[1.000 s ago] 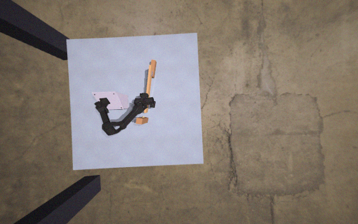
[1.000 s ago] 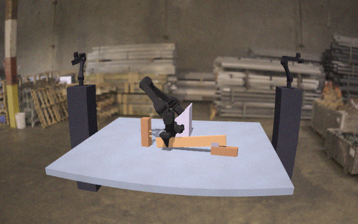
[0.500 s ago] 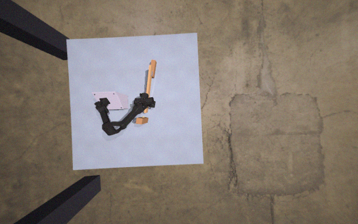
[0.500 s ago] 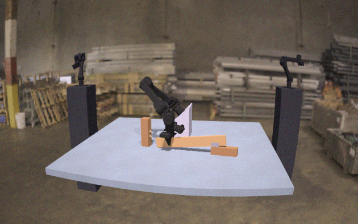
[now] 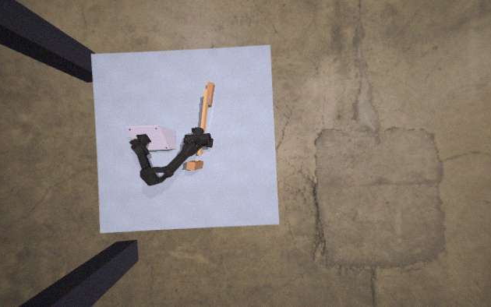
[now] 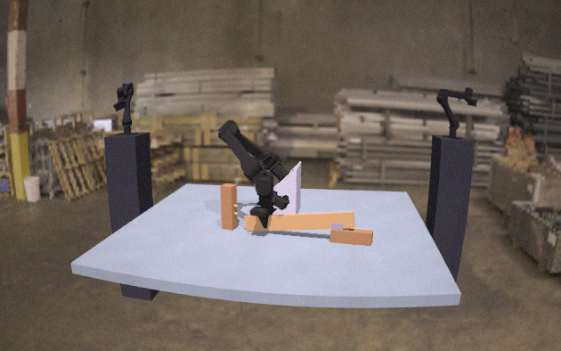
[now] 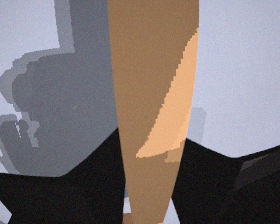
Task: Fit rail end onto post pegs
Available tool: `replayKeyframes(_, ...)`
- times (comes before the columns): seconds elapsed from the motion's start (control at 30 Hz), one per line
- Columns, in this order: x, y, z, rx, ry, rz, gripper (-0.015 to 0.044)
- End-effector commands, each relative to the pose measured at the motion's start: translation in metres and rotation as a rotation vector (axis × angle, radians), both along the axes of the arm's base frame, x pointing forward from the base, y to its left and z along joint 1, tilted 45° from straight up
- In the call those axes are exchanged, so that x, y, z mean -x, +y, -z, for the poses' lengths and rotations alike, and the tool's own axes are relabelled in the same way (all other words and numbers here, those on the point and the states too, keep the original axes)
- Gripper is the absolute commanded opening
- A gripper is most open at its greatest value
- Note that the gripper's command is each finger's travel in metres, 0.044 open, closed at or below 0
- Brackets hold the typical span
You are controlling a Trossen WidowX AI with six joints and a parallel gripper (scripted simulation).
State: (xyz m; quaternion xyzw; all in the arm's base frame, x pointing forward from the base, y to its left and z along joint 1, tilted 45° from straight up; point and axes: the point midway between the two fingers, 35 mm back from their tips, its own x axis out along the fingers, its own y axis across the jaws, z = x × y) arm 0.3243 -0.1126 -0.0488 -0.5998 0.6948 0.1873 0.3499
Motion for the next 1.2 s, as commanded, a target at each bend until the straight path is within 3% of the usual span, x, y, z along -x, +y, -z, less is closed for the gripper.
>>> replayKeyframes(0.0, 0.000, -0.001, 0.000, 0.005, 0.001, -0.002, 0.0000)
replayKeyframes(1.17, -0.003, 0.012, -0.012, 0.004, 0.001, -0.002, 0.0000)
